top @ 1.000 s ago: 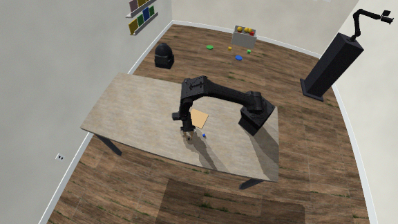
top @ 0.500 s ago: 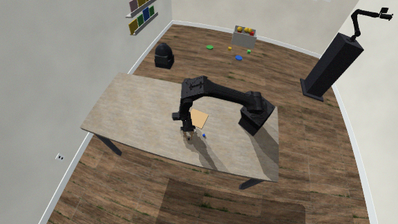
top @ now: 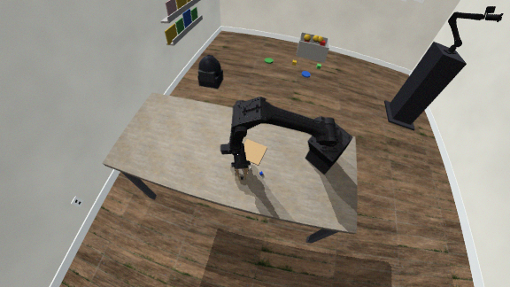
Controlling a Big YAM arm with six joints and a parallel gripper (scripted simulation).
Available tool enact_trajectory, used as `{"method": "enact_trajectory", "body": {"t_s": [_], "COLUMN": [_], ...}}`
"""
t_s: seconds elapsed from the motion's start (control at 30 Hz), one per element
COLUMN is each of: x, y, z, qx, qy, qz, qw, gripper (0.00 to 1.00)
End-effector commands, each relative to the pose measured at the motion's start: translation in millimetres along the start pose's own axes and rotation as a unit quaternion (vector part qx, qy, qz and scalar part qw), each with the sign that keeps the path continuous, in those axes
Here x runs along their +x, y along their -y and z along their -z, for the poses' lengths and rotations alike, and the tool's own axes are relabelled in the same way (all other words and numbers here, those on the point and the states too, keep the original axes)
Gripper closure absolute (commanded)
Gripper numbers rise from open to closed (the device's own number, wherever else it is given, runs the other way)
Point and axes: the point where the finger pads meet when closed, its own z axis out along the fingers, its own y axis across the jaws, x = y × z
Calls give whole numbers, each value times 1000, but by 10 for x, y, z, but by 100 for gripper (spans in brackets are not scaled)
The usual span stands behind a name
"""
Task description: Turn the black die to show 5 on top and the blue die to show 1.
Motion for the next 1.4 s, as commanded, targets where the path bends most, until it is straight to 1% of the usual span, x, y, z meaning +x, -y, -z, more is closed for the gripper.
{"method": "enact_trajectory", "body": {"t_s": [0.0, 0.33, 0.4, 0.47, 0.53, 0.67, 0.93, 1.03, 1.07, 1.1, 1.17, 1.27, 1.37], "x": [89, 89, 87, 87, 61, 63, 62, 51, -27, -25, 5, 9, 84], "y": [-133, -133, -135, -135, -188, -189, -187, -175, -82, -86, -89, -93, -177], "z": [-6, -4, 44, 44, 177, 285, 580, 599, 573, 590, 559, 563, 660], "qx": [-2, -2, -3, -3, -13, -14, -13, -13, -9, -9, -5, -5, -12], "qy": [1, 1, 2, 2, 6, 6, 8, 7, 5, 5, 3, 3, 7], "qz": [17, 17, 17, 17, 18, 18, 18, 17, 5, 5, 8, 8, 18], "qw": [1000, 1000, 1000, 1000, 1000, 1000, 1000, 1000, 1000, 1000, 1000, 1000, 1000], "gripper": [69, 69, 69, 69, 69, 69, 69, 69, 69, 69, 69, 69, 69]}}
